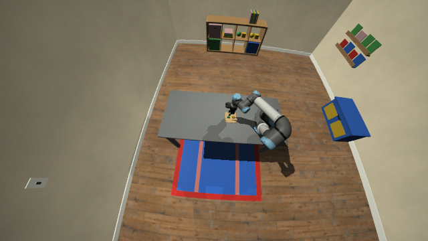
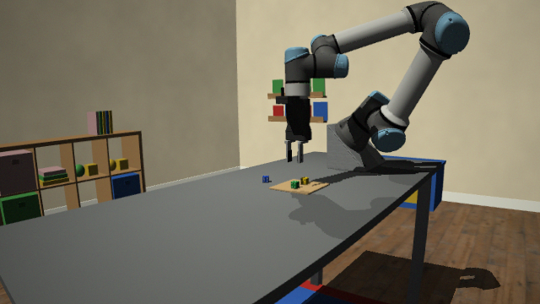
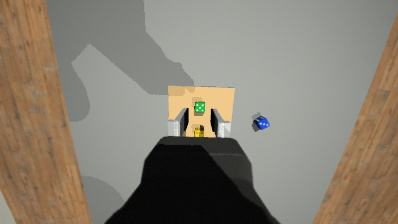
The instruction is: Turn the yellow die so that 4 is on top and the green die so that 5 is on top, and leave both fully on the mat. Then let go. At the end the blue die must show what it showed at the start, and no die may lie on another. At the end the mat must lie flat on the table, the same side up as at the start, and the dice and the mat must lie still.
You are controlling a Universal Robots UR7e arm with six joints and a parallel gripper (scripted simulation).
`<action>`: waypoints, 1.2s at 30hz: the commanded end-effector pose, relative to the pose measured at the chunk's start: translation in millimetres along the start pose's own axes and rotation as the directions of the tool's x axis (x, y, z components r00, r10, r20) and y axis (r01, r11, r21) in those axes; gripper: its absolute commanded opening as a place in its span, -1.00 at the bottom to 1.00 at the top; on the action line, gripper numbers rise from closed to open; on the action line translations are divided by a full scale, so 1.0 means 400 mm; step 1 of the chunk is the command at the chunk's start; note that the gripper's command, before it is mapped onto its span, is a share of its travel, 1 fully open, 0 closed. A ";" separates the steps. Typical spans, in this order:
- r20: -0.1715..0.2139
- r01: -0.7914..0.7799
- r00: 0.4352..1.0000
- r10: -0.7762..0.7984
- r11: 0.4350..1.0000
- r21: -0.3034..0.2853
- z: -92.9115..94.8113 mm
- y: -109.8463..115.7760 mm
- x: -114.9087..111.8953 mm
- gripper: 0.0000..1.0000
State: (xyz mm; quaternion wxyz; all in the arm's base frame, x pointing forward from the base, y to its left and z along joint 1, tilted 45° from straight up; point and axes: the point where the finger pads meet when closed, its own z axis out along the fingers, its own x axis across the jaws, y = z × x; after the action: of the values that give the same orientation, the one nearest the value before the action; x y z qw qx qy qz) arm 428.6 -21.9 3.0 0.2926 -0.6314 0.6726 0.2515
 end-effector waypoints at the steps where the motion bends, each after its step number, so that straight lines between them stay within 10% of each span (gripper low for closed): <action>1: 0.000 0.000 1.000 0.000 1.000 0.001 -0.029 0.000 0.000 0.40; 4: 0.000 0.000 1.000 0.000 1.000 0.001 -0.031 0.000 0.000 0.40; 5: 0.000 0.000 1.000 0.000 1.000 0.001 -0.031 0.000 0.000 1.00; 36: 0.000 0.000 1.000 0.000 1.000 0.001 -0.074 0.000 0.000 1.00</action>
State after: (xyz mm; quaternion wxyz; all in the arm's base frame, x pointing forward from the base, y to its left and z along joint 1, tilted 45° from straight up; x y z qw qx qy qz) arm 426.8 -34.2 15.5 0.2926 -0.6313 0.6725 0.2523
